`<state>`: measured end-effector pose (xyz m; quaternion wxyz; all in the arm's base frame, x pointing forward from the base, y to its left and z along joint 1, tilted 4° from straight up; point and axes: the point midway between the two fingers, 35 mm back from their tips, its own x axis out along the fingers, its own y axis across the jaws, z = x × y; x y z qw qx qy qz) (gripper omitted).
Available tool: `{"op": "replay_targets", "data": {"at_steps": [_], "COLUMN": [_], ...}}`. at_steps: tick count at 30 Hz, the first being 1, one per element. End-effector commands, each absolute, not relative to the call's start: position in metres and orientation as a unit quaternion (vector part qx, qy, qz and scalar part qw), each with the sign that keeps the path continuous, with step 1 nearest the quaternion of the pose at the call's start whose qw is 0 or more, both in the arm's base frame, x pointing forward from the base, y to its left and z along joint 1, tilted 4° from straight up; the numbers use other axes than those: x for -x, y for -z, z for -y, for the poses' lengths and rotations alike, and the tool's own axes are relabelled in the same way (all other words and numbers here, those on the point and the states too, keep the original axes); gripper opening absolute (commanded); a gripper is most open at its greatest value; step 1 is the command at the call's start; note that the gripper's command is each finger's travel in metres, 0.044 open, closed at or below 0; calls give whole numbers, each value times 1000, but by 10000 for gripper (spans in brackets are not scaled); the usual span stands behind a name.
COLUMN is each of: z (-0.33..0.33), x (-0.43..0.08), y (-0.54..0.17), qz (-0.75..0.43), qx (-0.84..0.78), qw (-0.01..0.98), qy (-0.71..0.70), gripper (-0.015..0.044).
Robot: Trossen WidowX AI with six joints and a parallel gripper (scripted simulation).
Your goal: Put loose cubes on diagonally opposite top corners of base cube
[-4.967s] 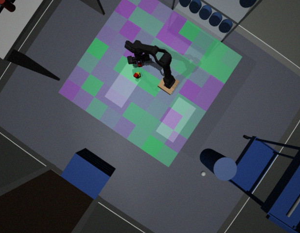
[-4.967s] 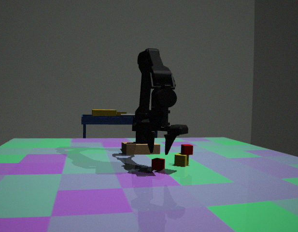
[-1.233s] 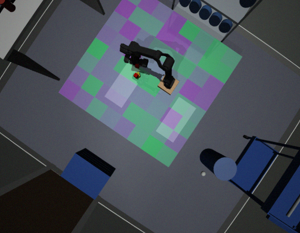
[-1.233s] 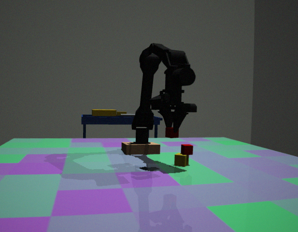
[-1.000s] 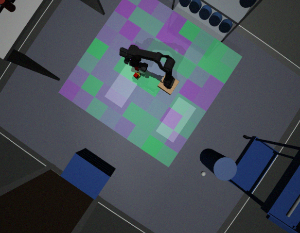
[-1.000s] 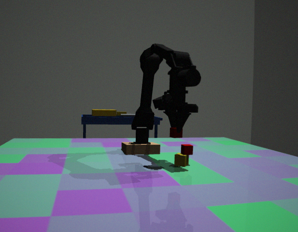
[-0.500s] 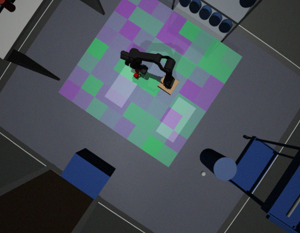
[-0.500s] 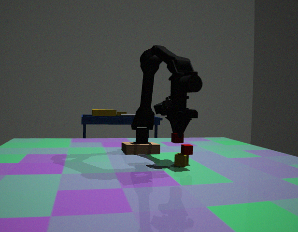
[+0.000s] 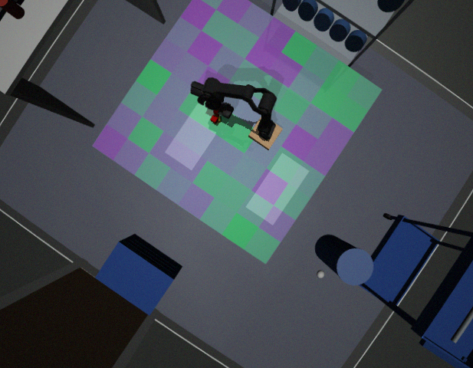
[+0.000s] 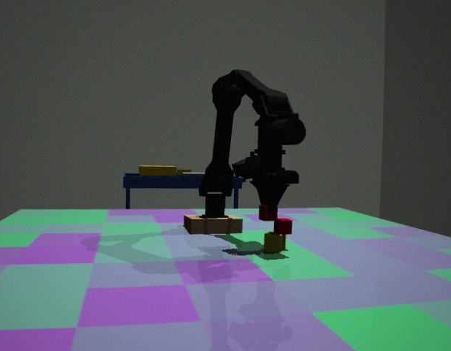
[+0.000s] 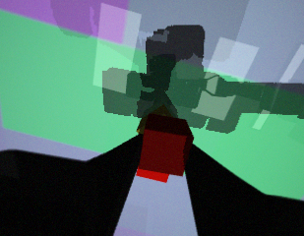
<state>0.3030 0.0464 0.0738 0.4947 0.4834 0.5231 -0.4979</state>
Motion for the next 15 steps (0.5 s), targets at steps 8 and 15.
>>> {"op": "replay_targets", "data": {"at_steps": [8, 15], "z": [-48, -48], "x": [-303, -303], "y": [-52, -45], "qz": [-524, -524], "qx": [-484, -483], "qw": [492, 492], "qy": [499, 499], "gripper": [105, 105]}}
